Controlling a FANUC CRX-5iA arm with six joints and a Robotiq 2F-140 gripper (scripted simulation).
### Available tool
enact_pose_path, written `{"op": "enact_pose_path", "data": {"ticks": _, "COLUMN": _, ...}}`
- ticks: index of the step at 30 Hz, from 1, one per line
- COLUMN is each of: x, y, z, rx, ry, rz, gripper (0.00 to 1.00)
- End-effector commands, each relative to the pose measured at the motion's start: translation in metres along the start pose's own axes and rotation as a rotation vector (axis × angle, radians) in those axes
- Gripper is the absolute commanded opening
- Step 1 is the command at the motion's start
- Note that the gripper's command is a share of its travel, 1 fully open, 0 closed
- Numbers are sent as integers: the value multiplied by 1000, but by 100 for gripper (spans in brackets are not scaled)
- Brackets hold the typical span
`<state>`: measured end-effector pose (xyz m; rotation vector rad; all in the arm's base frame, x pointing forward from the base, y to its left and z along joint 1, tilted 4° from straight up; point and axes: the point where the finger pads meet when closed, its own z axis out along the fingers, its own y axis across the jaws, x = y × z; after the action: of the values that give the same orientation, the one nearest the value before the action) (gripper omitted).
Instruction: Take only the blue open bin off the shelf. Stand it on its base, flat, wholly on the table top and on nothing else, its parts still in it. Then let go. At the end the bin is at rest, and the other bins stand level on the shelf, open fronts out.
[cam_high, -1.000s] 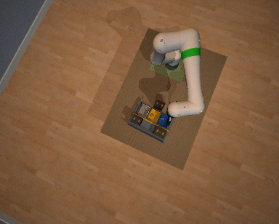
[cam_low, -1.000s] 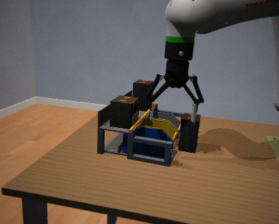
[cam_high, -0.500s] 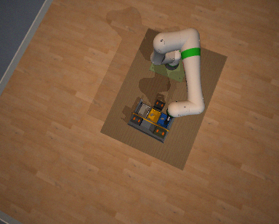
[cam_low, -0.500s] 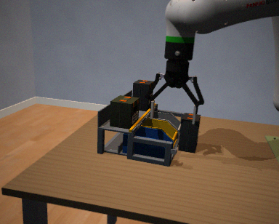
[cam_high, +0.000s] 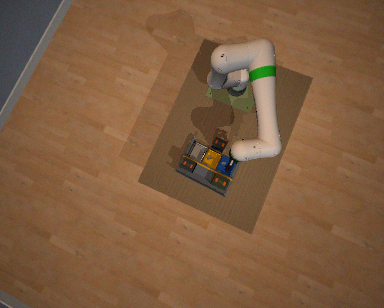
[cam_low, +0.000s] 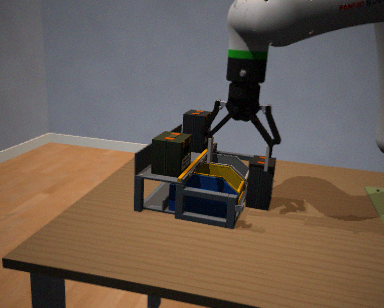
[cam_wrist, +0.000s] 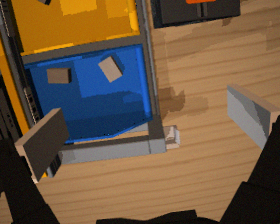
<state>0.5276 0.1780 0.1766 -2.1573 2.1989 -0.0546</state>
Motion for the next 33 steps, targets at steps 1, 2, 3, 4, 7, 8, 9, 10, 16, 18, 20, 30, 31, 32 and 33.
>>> {"op": "enact_pose_path", "data": {"ticks": 1, "x": 0, "y": 0, "z": 0, "rx": 0, "ry": 0, "rz": 0, "gripper": 100}}
{"op": "enact_pose_path", "data": {"ticks": 2, "x": 0, "y": 0, "z": 0, "rx": 0, "ry": 0, "rz": 0, "gripper": 57}}
{"op": "enact_pose_path", "data": {"ticks": 3, "x": 0, "y": 0, "z": 0, "rx": 0, "ry": 0, "rz": 0, "gripper": 57}}
{"op": "enact_pose_path", "data": {"ticks": 4, "x": 0, "y": 0, "z": 0, "rx": 0, "ry": 0, "rz": 0, "gripper": 57}}
{"op": "enact_pose_path", "data": {"ticks": 7, "x": 0, "y": 0, "z": 0, "rx": 0, "ry": 0, "rz": 0, "gripper": 57}}
{"op": "enact_pose_path", "data": {"ticks": 8, "x": 0, "y": 0, "z": 0, "rx": 0, "ry": 0, "rz": 0, "gripper": 57}}
{"op": "enact_pose_path", "data": {"ticks": 9, "x": 0, "y": 0, "z": 0, "rx": 0, "ry": 0, "rz": 0, "gripper": 57}}
{"op": "enact_pose_path", "data": {"ticks": 10, "x": 0, "y": 0, "z": 0, "rx": 0, "ry": 0, "rz": 0, "gripper": 57}}
{"op": "enact_pose_path", "data": {"ticks": 16, "x": 0, "y": 0, "z": 0, "rx": 0, "ry": 0, "rz": 0, "gripper": 57}}
{"op": "enact_pose_path", "data": {"ticks": 18, "x": 0, "y": 0, "z": 0, "rx": 0, "ry": 0, "rz": 0, "gripper": 57}}
{"op": "enact_pose_path", "data": {"ticks": 20, "x": 0, "y": 0, "z": 12, "rx": 0, "ry": 0, "rz": 0, "gripper": 57}}
{"op": "enact_pose_path", "data": {"ticks": 30, "x": 0, "y": 0, "z": 30, "rx": 0, "ry": 0, "rz": 0, "gripper": 57}}
{"op": "enact_pose_path", "data": {"ticks": 31, "x": 0, "y": 0, "z": 30, "rx": 0, "ry": 0, "rz": 0, "gripper": 57}}
{"op": "enact_pose_path", "data": {"ticks": 32, "x": 0, "y": 0, "z": 30, "rx": 0, "ry": 0, "rz": 0, "gripper": 57}}
{"op": "enact_pose_path", "data": {"ticks": 33, "x": 0, "y": 0, "z": 30, "rx": 0, "ry": 0, "rz": 0, "gripper": 57}}
